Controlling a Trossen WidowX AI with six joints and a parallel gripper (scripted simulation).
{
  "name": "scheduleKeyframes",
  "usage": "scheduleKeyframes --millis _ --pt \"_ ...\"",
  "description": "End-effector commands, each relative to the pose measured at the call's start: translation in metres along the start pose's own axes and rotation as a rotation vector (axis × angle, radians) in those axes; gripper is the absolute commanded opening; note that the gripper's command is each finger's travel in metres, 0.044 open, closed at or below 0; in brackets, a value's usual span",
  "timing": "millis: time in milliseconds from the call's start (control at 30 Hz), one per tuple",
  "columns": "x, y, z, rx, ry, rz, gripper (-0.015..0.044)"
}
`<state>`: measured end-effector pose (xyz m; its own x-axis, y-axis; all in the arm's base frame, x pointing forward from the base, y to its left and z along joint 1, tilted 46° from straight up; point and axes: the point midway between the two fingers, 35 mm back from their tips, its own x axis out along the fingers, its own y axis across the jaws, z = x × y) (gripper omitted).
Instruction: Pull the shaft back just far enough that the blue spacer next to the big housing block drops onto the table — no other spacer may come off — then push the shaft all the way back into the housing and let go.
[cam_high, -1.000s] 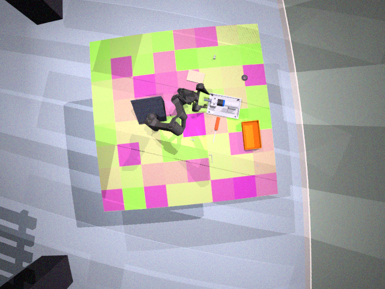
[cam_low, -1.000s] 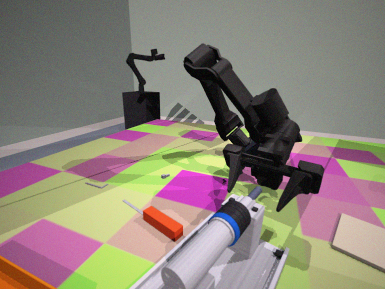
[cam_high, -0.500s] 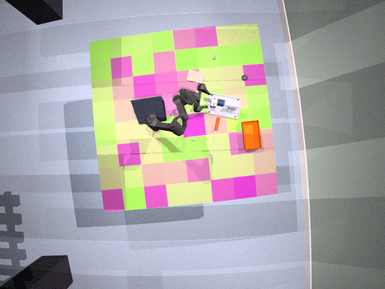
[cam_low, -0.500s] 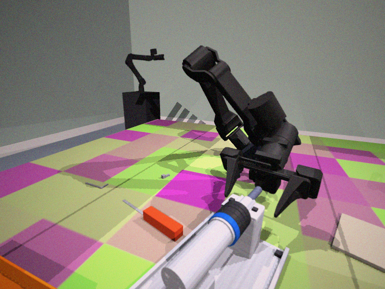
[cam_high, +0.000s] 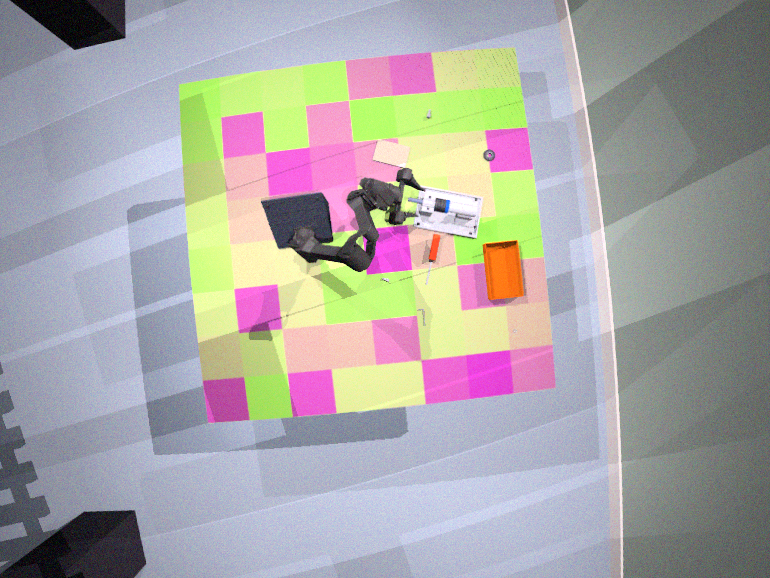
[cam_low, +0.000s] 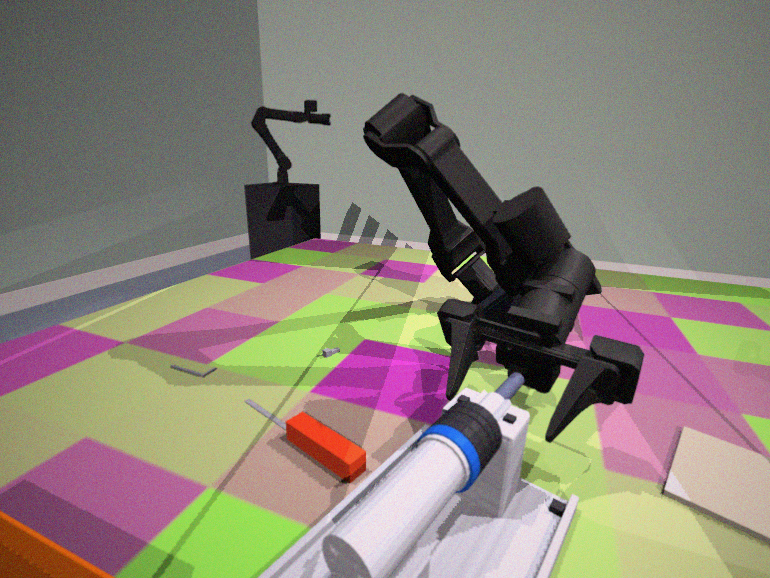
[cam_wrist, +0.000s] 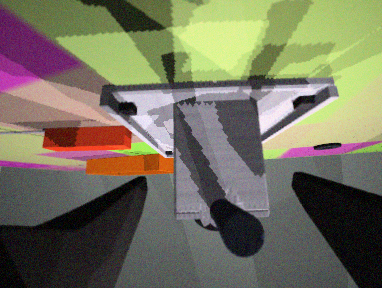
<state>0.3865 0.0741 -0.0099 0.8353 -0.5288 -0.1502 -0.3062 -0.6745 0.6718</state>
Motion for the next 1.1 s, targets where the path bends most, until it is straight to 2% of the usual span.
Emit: scheduleKeyframes --millis 0,233,733,967,1067 --pt "0.0003 -0.0004 -0.0002 -0.004 0.002 -0.002 0.0440" --pt "0.0004 -0.0017 -0.0011 -0.003 0.002 -0.002 0.0440" --pt "0.0003 -0.0003 -0.0005 0.001 0.001 0.000 0.0046" --pt "0.0002 -0.0003 -0.0004 0.000 0.001 0.000 0.0000" --pt "-0.0015 -0.0003 0.0006 -0.003 0.001 -0.002 0.0000"
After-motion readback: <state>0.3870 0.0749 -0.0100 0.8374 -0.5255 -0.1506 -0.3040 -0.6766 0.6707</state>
